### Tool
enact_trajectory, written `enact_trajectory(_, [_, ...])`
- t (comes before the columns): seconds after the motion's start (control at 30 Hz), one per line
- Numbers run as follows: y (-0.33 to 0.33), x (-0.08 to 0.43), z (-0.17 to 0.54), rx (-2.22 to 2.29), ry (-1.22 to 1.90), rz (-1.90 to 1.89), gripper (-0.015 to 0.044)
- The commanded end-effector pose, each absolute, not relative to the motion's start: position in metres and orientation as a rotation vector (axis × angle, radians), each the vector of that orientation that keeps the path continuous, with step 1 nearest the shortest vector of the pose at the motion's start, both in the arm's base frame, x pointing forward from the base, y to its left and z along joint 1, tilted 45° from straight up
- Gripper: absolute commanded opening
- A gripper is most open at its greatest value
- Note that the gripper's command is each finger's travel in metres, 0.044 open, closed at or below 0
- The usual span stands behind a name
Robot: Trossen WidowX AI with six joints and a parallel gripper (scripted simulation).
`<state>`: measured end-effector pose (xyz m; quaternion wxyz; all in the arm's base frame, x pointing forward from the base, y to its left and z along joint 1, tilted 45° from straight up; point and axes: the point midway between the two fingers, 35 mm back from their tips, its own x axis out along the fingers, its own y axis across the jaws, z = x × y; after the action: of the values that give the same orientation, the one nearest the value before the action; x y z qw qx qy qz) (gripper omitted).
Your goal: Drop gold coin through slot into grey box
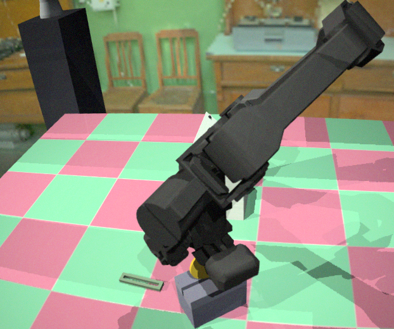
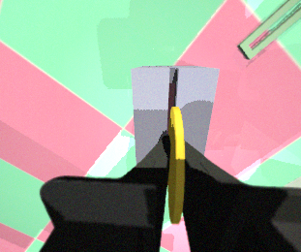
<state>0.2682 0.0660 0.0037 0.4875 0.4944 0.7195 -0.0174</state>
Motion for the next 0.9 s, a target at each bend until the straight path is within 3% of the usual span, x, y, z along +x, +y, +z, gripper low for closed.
enact_trajectory(0.0, [0.066,0.268,0.004,1.202,1.75,-0.042,0.0026])
enact_trajectory(0.17, [0.066,0.268,0.004,1.202,1.75,-0.042,0.0157])
enact_trajectory(0.47, [0.066,0.268,0.004,1.202,1.75,-0.042,0.0161])
enact_trajectory(0.8, [0.046,0.268,0.024,1.203,1.753,-0.045,0.0423])
enact_trajectory(0.87, [0.031,0.266,0.041,1.208,1.76,-0.044,0.044])
